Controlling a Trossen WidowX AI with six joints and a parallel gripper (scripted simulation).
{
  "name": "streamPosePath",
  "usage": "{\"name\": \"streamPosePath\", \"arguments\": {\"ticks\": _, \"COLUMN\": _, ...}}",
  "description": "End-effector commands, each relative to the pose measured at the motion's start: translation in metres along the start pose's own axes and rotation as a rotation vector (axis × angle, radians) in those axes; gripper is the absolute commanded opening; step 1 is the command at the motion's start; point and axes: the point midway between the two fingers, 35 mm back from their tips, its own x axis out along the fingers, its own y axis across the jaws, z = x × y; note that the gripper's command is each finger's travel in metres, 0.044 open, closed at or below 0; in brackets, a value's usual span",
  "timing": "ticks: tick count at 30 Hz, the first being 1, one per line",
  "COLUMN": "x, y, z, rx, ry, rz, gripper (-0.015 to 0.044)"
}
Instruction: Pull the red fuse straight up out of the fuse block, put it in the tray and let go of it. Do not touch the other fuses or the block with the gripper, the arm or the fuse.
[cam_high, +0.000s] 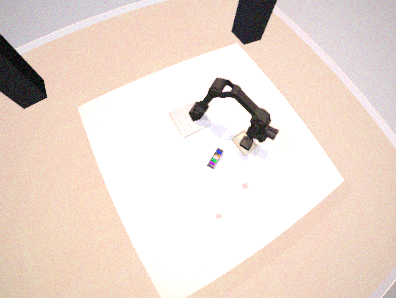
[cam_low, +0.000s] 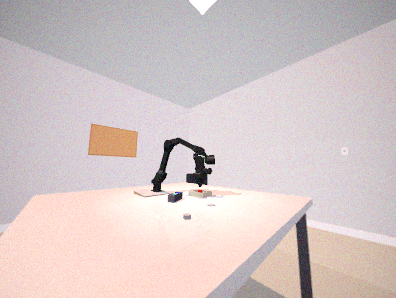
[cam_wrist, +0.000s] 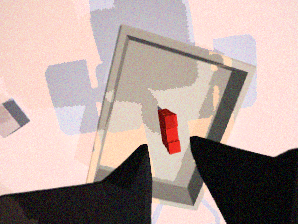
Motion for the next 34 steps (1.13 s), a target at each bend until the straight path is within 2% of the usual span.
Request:
{"name": "streamPosePath", "arguments": {"ticks": 1, "x": 0.000, "y": 0.000, "z": 0.000, "rx": 0.000, "ry": -0.001, "rz": 0.000, "gripper": 0.0236}}
{"name": "streamPosePath", "arguments": {"ticks": 5, "x": -0.002, "y": 0.000, "z": 0.000, "rx": 0.000, "ry": 0.000, "rz": -0.001, "gripper": 0.0330}}
{"name": "streamPosePath", "arguments": {"ticks": 10, "x": -0.037, "y": 0.000, "z": -0.001, "rx": 0.002, "ry": 0.005, "rz": -0.003, "gripper": 0.0330}}
{"name": "streamPosePath", "arguments": {"ticks": 34, "x": -0.036, "y": 0.000, "z": -0.001, "rx": -0.001, "ry": 0.001, "rz": 0.000, "gripper": 0.0330}}
